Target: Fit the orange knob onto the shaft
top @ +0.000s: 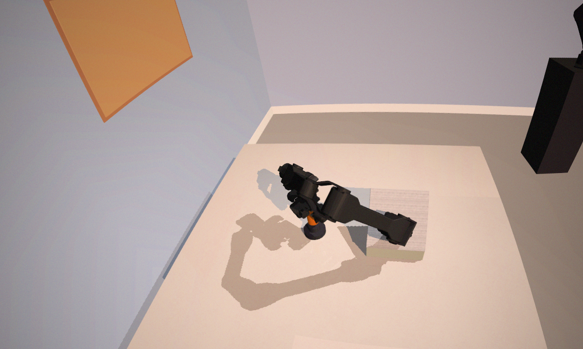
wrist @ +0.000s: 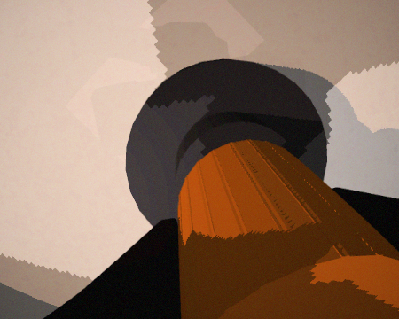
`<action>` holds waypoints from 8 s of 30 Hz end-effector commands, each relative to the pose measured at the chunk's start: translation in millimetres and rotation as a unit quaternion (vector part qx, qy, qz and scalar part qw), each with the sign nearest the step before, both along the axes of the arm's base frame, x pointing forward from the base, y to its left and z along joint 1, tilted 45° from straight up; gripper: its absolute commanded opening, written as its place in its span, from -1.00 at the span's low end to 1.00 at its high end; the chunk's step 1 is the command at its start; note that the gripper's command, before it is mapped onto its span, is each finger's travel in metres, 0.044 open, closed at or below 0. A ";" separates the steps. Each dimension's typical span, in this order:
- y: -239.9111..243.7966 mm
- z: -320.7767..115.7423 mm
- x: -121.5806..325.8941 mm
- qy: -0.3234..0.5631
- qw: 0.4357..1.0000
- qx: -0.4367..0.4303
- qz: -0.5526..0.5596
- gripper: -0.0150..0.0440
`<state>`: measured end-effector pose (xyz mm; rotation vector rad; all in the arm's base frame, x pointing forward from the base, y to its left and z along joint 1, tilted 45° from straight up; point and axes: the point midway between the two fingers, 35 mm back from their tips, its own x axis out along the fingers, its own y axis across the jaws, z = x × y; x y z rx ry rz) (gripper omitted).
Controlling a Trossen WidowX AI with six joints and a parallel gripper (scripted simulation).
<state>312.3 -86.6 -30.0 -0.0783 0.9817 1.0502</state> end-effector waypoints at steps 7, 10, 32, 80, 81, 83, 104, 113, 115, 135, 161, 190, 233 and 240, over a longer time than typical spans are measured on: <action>-0.3 -1.3 1.9 -0.003 1.000 -0.001 -0.003 -0.49; -0.3 -1.3 1.9 -0.003 1.000 -0.001 -0.003 -0.49; -0.2 -1.4 -3.2 -0.074 0.995 -0.016 0.072 -0.49; -3.7 2.8 1.1 -0.202 0.957 -0.041 0.203 -0.49; -3.4 2.8 0.4 -0.212 0.953 -0.043 0.214 -0.49; -2.6 2.2 -0.4 -0.215 0.951 -0.044 0.217 -0.49; -2.3 1.0 -0.1 -0.215 0.951 -0.044 0.217 -0.49; -4.2 3.3 2.7 -0.279 0.916 -0.056 0.283 -0.49; -4.5 2.8 4.2 -0.283 0.914 -0.057 0.287 -0.49; -2.1 0.8 1.8 -0.283 0.914 -0.057 0.287 -0.49; -3.3 3.1 1.9 -0.310 0.895 -0.062 0.315 -0.49; -3.6 2.9 1.8 -0.384 0.833 -0.077 0.391 -0.49; -2.7 1.2 4.3 -0.407 0.809 -0.082 0.416 -0.49; -3.6 2.8 1.9 -0.432 0.782 -0.086 0.441 -0.49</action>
